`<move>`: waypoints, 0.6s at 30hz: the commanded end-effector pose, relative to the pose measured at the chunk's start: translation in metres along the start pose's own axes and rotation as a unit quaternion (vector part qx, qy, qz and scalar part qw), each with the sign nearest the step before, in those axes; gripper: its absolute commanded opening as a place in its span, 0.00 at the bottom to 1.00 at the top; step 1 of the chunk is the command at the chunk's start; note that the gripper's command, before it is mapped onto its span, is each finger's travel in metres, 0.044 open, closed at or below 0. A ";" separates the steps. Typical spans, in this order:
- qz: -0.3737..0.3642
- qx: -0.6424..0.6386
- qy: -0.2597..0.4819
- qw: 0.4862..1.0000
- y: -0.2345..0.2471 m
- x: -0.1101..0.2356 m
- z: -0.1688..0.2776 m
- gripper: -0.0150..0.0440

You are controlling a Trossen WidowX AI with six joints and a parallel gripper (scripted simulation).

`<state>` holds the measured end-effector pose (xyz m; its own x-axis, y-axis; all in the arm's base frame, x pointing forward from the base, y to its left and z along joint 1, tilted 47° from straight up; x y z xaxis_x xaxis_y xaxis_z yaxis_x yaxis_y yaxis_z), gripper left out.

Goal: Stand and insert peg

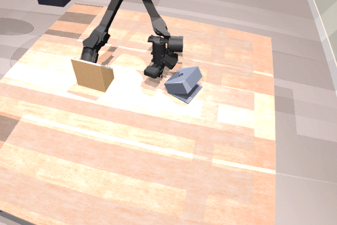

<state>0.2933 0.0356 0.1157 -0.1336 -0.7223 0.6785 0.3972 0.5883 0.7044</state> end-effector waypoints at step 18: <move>-0.015 -0.003 -0.088 0.996 -0.005 0.010 0.026 0.34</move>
<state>0.2712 0.0342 0.1236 -0.2818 -0.6744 0.6825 0.3920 0.5683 0.7234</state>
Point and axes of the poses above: the point midway between the two fingers, 35 mm back from their tips, its own x axis back along the fingers, its own y axis across the jaws, z = x × y, the point moved 10 cm from there along x, back along the fingers, and after that the axes turned 11 degrees about -x, right-handed, at the moved point
